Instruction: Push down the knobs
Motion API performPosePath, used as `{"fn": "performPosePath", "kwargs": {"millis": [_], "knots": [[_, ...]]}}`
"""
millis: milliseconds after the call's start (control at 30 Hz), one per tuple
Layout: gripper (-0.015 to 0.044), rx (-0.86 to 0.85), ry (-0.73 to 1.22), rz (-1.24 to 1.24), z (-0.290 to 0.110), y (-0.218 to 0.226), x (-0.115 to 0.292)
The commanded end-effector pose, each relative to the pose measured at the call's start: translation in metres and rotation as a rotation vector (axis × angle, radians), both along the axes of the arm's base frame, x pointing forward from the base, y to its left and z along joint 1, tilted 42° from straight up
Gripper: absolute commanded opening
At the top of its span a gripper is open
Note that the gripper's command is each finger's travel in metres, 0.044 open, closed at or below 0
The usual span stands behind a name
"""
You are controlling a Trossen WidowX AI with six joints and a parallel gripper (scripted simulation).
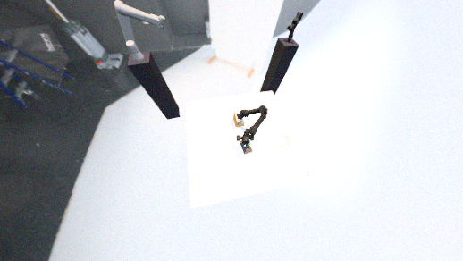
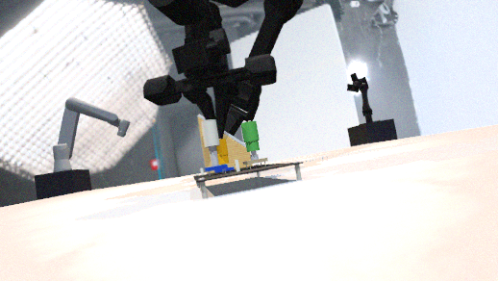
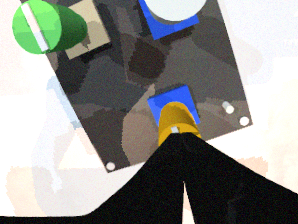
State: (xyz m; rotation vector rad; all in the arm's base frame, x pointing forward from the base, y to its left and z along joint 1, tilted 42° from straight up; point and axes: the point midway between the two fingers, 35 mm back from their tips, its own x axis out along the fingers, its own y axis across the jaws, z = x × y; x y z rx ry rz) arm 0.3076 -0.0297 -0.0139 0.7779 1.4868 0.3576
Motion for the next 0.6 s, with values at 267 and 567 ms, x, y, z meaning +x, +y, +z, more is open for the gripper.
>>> {"fn": "performPosePath", "kwargs": {"millis": [267, 567], "knots": [[0.0, 0.003, 0.001, 0.034, -0.0108, 0.0126, 0.0038], [0.0, 0.002, 0.001, 0.034, -0.0095, 0.0113, 0.0038]]}}
